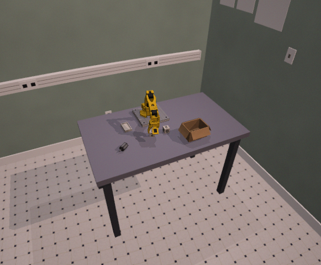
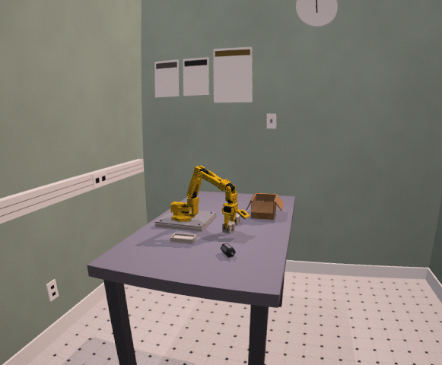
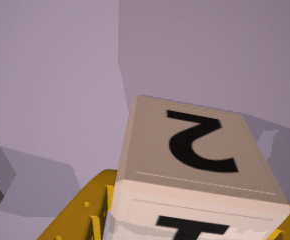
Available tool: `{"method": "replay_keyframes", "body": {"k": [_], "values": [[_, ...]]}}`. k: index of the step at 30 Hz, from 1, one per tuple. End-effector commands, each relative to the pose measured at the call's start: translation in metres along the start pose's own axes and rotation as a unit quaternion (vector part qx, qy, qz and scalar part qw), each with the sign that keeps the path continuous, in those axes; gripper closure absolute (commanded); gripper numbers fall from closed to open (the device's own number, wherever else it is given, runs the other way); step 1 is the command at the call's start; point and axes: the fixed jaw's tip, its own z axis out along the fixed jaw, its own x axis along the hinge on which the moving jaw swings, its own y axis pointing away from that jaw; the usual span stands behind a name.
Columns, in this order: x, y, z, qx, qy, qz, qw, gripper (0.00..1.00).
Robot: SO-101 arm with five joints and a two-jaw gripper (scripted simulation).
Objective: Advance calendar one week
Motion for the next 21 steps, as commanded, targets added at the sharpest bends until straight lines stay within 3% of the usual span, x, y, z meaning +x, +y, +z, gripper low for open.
{"method": "replay_keyframes", "body": {"k": [1, 8, 21], "values": [[0.0056, -0.0019, 0.0060, 0.001, 0.017, -0.002, 1.000, 0.93], [0.0056, -0.0019, 0.0060, 0.001, 0.017, -0.002, 1.000, 0.99], [0.0048, -0.0015, 0.0019, 0.001, 0.017, -0.002, 1.000, 1.00]]}}
